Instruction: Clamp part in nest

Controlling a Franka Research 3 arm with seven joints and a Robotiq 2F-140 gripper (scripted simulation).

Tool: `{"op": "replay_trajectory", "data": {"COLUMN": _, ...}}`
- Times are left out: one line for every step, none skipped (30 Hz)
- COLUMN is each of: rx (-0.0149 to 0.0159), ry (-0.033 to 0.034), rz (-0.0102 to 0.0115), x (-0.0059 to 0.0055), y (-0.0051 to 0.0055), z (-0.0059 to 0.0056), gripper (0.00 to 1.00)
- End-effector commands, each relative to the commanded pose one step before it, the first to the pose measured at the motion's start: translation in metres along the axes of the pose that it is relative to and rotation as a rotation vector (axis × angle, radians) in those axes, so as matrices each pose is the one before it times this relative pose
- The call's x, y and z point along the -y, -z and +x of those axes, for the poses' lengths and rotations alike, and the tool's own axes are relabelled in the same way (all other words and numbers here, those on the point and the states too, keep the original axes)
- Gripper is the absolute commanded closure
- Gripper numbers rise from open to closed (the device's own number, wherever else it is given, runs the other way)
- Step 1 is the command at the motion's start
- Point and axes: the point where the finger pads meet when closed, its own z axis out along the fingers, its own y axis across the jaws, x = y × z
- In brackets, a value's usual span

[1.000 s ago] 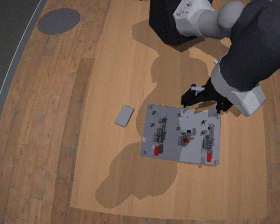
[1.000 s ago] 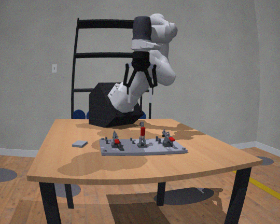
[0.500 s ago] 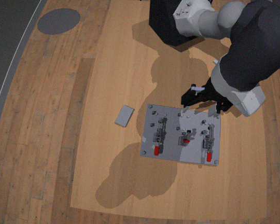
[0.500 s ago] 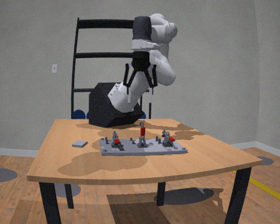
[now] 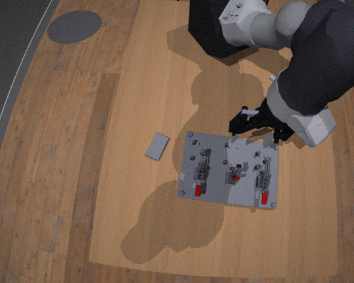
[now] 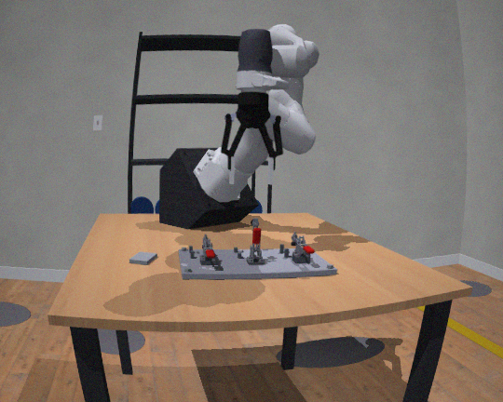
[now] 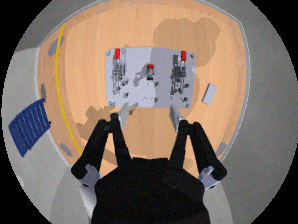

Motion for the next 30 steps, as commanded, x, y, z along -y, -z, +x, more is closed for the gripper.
{"op": "replay_trajectory", "data": {"rx": -0.00001, "ry": 0.00866, "rz": 0.00102, "x": 0.00028, "y": -0.00085, "z": -0.00011, "gripper": 0.42}}
{"op": "replay_trajectory", "data": {"rx": 0.00000, "ry": 0.00000, "rz": 0.00000, "x": 0.00000, "y": 0.00000, "z": 0.00000, "gripper": 0.42}}
{"op": "replay_trajectory", "data": {"rx": 0.00000, "ry": 0.00000, "rz": 0.00000, "x": -0.00001, "y": 0.00000, "z": 0.00000, "gripper": 0.42}}
{"op": "replay_trajectory", "data": {"rx": 0.00000, "ry": 0.00000, "rz": 0.00000, "x": -0.00010, "y": 0.00000, "z": 0.00000, "gripper": 0.42}}
{"op": "replay_trajectory", "data": {"rx": 0.00000, "ry": 0.00000, "rz": 0.00001, "x": -0.00026, "y": 0.00000, "z": 0.00001, "gripper": 0.42}}
{"op": "replay_trajectory", "data": {"rx": -0.00001, "ry": 0.00001, "rz": 0.00001, "x": -0.00049, "y": 0.00000, "z": 0.00001, "gripper": 0.42}}
{"op": "replay_trajectory", "data": {"rx": -0.00001, "ry": 0.00001, "rz": 0.00001, "x": -0.00079, "y": 0.00000, "z": 0.00002, "gripper": 0.42}}
{"op": "replay_trajectory", "data": {"rx": -0.00001, "ry": 0.00001, "rz": 0.00001, "x": -0.00114, "y": 0.00000, "z": 0.00002, "gripper": 0.42}}
{"op": "replay_trajectory", "data": {"rx": 0.00000, "ry": 0.00000, "rz": -0.00001, "x": -0.00154, "y": 0.00000, "z": 0.00002, "gripper": 0.42}}
{"op": "replay_trajectory", "data": {"rx": -0.00001, "ry": 0.00001, "rz": 0.00001, "x": -0.00196, "y": 0.00000, "z": 0.00004, "gripper": 0.42}}
{"op": "replay_trajectory", "data": {"rx": 0.00000, "ry": 0.00000, "rz": 0.00000, "x": -0.00243, "y": 0.00000, "z": 0.00005, "gripper": 0.42}}
{"op": "replay_trajectory", "data": {"rx": 0.00000, "ry": 0.00000, "rz": 0.00001, "x": -0.00291, "y": 0.00000, "z": 0.00006, "gripper": 0.42}}
{"op": "replay_trajectory", "data": {"rx": 0.00001, "ry": -0.00001, "rz": -0.00003, "x": -0.00343, "y": 0.00000, "z": 0.00006, "gripper": 0.42}}
{"op": "replay_trajectory", "data": {"rx": 0.00000, "ry": 0.00000, "rz": 0.00000, "x": 0.00000, "y": 0.00000, "z": 0.00000, "gripper": 0.42}}
{"op": "replay_trajectory", "data": {"rx": 0.00000, "ry": 0.00000, "rz": 0.00000, "x": 0.00000, "y": 0.00000, "z": 0.00000, "gripper": 0.42}}
{"op": "replay_trajectory", "data": {"rx": -0.00001, "ry": 0.00000, "rz": 0.00002, "x": -0.00394, "y": 0.00000, "z": 0.00009, "gripper": 0.42}}
{"op": "replay_trajectory", "data": {"rx": 0.00000, "ry": 0.00000, "rz": 0.00001, "x": -0.00447, "y": 0.00000, "z": 0.00009, "gripper": 0.42}}
{"op": "replay_trajectory", "data": {"rx": 0.00000, "ry": 0.00000, "rz": 0.00000, "x": -0.00501, "y": 0.00000, "z": 0.00010, "gripper": 0.42}}
{"op": "replay_trajectory", "data": {"rx": 0.00000, "ry": 0.00000, "rz": -0.00001, "x": -0.00555, "y": 0.00000, "z": 0.00011, "gripper": 0.42}}
{"op": "replay_trajectory", "data": {"rx": 0.00001, "ry": 0.00000, "rz": -0.00001, "x": -0.00608, "y": 0.00000, "z": 0.00012, "gripper": 0.42}}
{"op": "replay_trajectory", "data": {"rx": -0.00002, "ry": 0.00001, "rz": 0.00003, "x": -0.00658, "y": 0.00000, "z": 0.00014, "gripper": 0.42}}
{"op": "replay_trajectory", "data": {"rx": 0.00001, "ry": 0.00000, "rz": -0.00001, "x": -0.00711, "y": 0.00000, "z": 0.00014, "gripper": 0.42}}
{"op": "replay_trajectory", "data": {"rx": -0.00001, "ry": 0.00000, "rz": 0.00001, "x": -0.00760, "y": 0.00000, "z": 0.00016, "gripper": 0.42}}
{"op": "replay_trajectory", "data": {"rx": 0.00001, "ry": 0.00000, "rz": -0.00003, "x": -0.00808, "y": 0.00000, "z": 0.00016, "gripper": 0.42}}
{"op": "replay_trajectory", "data": {"rx": -0.00002, "ry": 0.00000, "rz": 0.00003, "x": -0.00852, "y": 0.00000, "z": 0.00018, "gripper": 0.42}}
{"op": "replay_trajectory", "data": {"rx": 0.00000, "ry": 0.00000, "rz": 0.00001, "x": -0.00896, "y": 0.00000, "z": 0.00018, "gripper": 0.42}}
{"op": "replay_trajectory", "data": {"rx": 0.00000, "ry": 0.00000, "rz": 0.00000, "x": -0.00935, "y": 0.00000, "z": 0.00019, "gripper": 0.42}}
{"op": "replay_trajectory", "data": {"rx": 0.00000, "ry": 0.00000, "rz": 0.00000, "x": -0.00971, "y": 0.00000, "z": 0.00020, "gripper": 0.42}}
{"op": "replay_trajectory", "data": {"rx": 0.00000, "ry": 0.00000, "rz": 0.00000, "x": -0.01001, "y": 0.00000, "z": 0.00020, "gripper": 0.42}}
{"op": "replay_trajectory", "data": {"rx": 0.00000, "ry": 0.00000, "rz": 0.00001, "x": -0.01026, "y": 0.00000, "z": 0.00021, "gripper": 0.42}}
